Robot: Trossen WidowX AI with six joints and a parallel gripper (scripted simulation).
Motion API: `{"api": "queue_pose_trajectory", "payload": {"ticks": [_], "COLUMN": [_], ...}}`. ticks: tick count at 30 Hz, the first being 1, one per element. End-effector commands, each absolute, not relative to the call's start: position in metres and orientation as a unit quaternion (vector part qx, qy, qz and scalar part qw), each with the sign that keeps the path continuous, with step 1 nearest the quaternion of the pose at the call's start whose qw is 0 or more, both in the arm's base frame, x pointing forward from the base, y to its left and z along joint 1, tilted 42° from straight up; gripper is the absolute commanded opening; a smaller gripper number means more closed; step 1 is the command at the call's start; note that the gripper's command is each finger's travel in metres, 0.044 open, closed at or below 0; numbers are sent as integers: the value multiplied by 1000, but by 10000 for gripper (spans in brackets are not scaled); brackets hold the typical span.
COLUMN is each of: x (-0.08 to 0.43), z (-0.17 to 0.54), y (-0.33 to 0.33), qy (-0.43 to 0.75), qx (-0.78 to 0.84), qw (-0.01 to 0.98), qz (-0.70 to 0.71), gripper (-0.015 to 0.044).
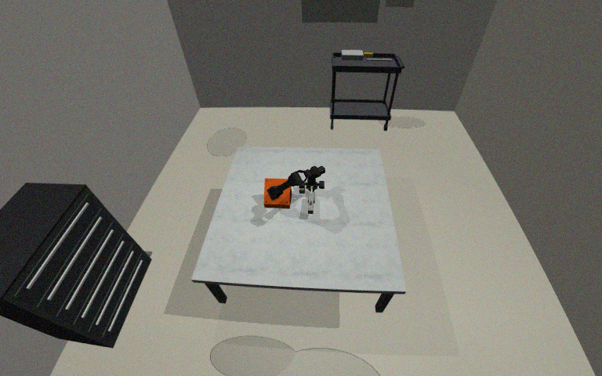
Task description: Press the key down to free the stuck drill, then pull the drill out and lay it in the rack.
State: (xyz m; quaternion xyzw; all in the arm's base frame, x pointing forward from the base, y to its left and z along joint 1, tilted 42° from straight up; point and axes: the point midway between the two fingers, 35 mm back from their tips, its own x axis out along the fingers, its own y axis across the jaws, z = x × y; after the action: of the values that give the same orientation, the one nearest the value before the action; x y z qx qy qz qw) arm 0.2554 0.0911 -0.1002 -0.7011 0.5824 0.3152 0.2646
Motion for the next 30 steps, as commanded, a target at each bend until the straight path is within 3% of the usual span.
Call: {"api": "queue_pose_trajectory", "payload": {"ticks": [1, 30], "x": [255, 250], "z": [-103, -131], "y": [94, 122], "qy": [582, 582], "qx": [-701, -701], "qw": [265, 266], "qz": [315, 315], "gripper": [0, 0]}}
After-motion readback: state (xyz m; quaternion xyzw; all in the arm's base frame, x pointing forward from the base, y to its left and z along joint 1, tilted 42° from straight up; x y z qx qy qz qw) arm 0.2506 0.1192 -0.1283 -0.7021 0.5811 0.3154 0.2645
